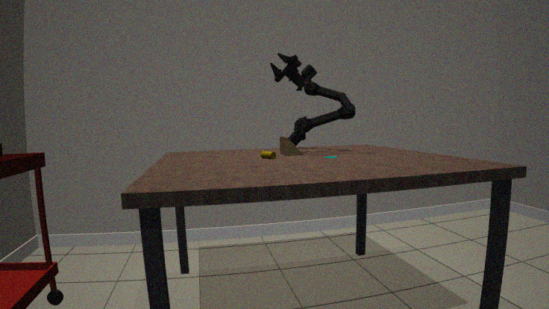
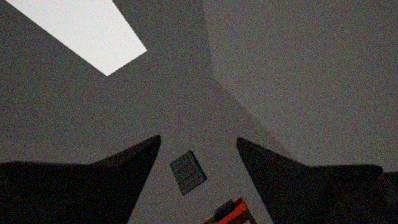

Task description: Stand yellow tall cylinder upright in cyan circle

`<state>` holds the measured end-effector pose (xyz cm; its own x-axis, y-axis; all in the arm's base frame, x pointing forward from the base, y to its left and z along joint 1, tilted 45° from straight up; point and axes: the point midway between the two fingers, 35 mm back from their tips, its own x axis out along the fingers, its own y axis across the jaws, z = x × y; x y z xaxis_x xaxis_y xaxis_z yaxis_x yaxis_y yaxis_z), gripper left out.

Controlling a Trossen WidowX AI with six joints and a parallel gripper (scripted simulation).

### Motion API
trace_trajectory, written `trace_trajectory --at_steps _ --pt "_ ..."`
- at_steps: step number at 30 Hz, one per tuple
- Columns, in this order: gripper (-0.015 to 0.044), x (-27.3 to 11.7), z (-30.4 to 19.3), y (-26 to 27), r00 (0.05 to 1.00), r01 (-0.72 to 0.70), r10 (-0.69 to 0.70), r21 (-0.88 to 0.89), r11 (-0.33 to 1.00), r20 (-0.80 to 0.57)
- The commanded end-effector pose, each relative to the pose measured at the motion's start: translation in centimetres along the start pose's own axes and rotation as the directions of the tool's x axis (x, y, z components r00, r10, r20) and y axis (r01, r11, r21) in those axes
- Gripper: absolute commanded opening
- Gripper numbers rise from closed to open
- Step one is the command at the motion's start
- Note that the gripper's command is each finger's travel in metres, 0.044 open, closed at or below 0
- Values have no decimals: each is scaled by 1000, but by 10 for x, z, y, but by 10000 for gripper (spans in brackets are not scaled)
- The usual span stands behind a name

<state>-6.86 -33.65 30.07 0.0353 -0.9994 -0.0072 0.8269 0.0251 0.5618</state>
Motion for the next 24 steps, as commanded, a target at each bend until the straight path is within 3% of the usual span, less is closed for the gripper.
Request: trace_trajectory --at_steps 1,4,12,18,24 --pt "374 1 -2 0 1000 1 -1 -5 1000 -8" --pt "309 17 -29 1 992 -2 -8 -76 997 -128" --pt "309 47 -133 13 850 -172 -19 -312 935 -526" --pt "309 43 -213 29 636 -428 -35 -391 815 -771" --pt "309 17 -287 45 355 -710 -77 -322 627 -932"
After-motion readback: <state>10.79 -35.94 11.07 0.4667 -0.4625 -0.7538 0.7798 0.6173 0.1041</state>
